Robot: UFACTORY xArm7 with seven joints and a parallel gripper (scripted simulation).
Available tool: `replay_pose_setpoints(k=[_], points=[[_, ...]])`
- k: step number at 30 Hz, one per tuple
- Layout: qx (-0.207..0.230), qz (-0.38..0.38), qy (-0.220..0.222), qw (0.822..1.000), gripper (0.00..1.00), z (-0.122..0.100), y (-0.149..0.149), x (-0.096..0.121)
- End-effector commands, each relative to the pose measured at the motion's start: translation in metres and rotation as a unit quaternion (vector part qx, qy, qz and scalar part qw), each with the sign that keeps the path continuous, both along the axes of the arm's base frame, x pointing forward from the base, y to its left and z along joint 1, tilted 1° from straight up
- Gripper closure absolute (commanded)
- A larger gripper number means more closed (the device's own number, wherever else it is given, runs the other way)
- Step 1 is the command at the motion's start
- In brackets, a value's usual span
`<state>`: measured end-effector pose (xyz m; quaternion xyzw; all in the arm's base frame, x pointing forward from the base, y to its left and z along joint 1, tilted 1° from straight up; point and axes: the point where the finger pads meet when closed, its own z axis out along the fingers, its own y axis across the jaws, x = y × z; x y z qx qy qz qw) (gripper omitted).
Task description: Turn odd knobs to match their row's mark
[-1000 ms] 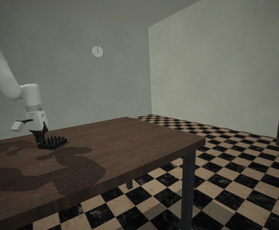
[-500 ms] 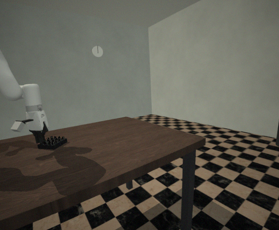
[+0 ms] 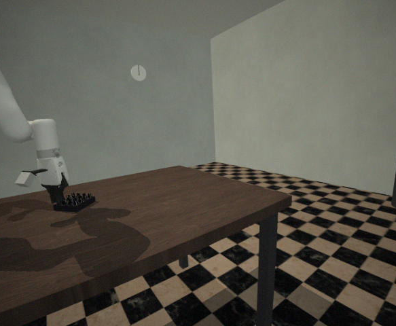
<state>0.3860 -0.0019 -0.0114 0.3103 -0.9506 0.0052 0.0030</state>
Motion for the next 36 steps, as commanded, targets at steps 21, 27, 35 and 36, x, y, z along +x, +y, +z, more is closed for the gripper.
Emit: replay_pose_setpoints(k=[21,27,35,36], points=[[0.0,0.0,-0.002,1.0,0.92,0.001,0.0,0.0015],[0.0,0.0,-0.002,1.0,0.92,0.001,0.0,0.0015],[0.0,0.0,-0.002,1.0,0.92,0.001,0.0,0.0015],[0.0,0.0,-0.002,1.0,0.92,0.001,0.0,0.0015]])
